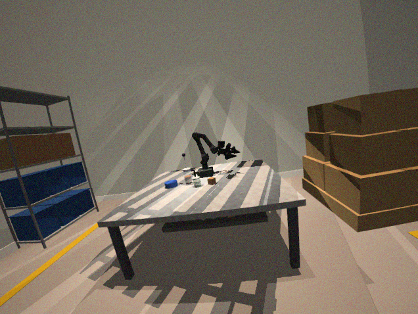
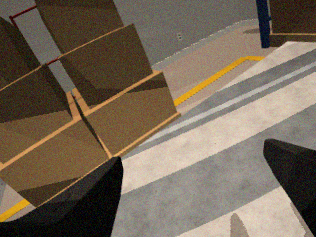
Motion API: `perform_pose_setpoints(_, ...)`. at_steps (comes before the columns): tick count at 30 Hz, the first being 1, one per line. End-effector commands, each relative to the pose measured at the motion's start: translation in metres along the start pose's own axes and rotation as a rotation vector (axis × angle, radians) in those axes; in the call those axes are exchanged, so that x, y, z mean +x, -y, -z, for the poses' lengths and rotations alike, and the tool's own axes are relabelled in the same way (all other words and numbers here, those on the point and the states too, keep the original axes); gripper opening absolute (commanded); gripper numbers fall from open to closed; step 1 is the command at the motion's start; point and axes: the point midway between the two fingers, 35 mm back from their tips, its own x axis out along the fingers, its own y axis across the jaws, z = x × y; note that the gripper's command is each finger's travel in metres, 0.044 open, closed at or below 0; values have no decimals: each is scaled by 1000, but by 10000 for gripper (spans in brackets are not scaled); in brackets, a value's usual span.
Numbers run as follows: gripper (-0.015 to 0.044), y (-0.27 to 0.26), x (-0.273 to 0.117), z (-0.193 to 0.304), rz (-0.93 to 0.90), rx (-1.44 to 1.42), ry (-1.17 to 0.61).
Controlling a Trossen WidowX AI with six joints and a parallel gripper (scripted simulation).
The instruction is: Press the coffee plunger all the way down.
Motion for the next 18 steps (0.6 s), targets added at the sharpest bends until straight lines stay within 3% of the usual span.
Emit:
perform_pose_setpoints(1,426,1,0,-1,3,1,0)
perform_pose_setpoints(10,440,73,7,-42,211,-20,10)
perform_pose_setpoints(18,440,156,-17,-88,447,-35,4)
